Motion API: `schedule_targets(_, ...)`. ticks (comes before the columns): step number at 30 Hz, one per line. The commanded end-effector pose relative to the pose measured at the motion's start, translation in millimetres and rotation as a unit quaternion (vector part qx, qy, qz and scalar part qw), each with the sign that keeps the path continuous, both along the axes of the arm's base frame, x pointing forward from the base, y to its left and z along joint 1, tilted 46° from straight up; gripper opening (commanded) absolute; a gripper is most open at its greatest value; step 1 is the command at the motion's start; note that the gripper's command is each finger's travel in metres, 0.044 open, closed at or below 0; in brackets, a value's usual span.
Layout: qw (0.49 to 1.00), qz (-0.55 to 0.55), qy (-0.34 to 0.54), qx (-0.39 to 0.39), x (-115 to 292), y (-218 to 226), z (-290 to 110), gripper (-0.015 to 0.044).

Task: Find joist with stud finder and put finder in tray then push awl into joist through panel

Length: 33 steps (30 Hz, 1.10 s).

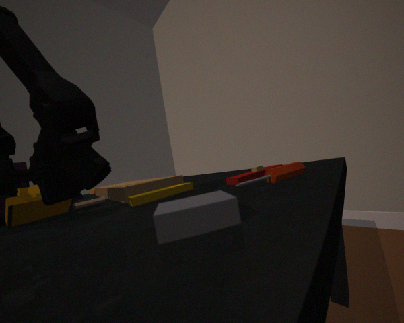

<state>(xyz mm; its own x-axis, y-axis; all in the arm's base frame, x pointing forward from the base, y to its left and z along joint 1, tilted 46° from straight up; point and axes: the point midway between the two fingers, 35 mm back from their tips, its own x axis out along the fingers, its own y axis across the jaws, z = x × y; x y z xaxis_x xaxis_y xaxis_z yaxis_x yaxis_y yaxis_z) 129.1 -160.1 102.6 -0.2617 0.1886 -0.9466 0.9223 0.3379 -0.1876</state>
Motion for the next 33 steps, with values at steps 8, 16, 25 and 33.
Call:
schedule_targets(8, 1.0, 0.0, 0.0, -0.001, 0.2, -0.6, -0.1, 0.0379)
schedule_targets(16, 1.0, 0.0, 0.0, 0.0, 0.0, 0.0, 0.0, 0.0379)
schedule_targets(25, 1.0, 0.0, 0.0, 0.0, -0.1, 0.1, 0.1, 0.044)
schedule_targets(33, 1.0, 0.0, 0.0, 0.0, -0.1, 0.1, 0.1, 0.044)
